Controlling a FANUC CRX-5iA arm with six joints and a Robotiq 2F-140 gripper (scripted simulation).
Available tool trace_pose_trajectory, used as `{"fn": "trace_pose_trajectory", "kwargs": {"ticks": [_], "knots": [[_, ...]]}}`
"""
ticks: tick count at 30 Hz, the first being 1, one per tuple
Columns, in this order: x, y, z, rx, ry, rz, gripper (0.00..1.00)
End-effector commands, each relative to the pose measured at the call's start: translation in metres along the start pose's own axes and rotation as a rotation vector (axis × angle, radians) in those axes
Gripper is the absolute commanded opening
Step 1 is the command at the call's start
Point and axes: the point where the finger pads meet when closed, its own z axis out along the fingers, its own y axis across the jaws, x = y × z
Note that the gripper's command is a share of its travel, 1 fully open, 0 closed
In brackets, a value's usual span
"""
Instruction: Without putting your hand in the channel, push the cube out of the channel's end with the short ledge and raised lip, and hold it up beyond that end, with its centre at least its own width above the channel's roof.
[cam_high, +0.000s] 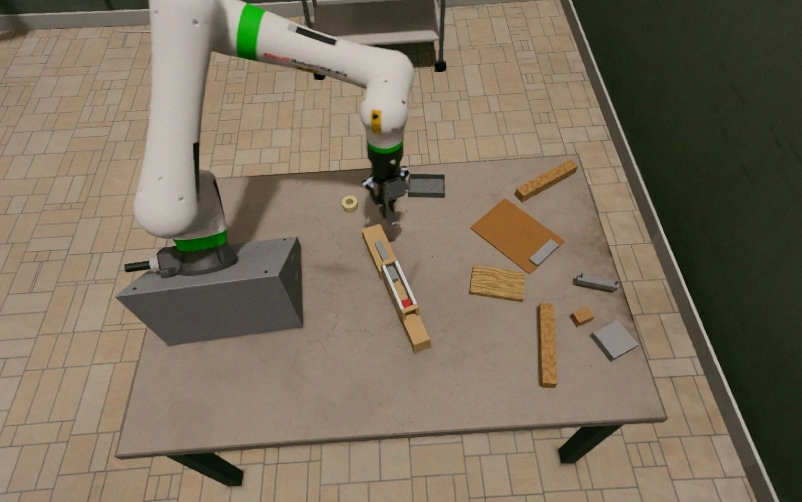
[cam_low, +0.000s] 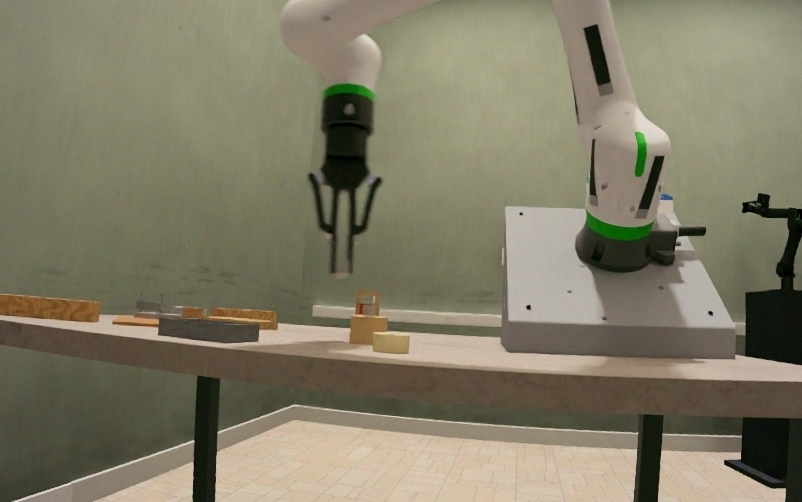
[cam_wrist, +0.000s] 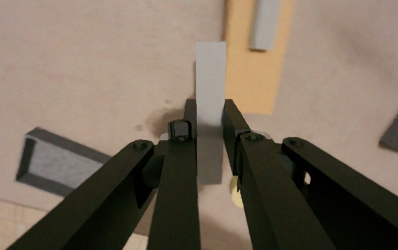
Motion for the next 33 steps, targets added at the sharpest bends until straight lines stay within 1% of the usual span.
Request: {"fn": "trace_pose_trajectory", "kwargs": {"ticks": [1, 8, 16, 26, 33], "knots": [[-0.015, 0.046, -0.001, 0.030, 0.034, 0.060, 0.10], [-0.016, 0.045, 0.037, 0.030, 0.034, 0.061, 0.10], [-0.016, 0.045, 0.041, 0.030, 0.034, 0.061, 0.10], [-0.015, 0.045, 0.061, 0.030, 0.034, 0.061, 0.10], [-0.015, 0.044, 0.064, 0.030, 0.034, 0.061, 0.10]]}}
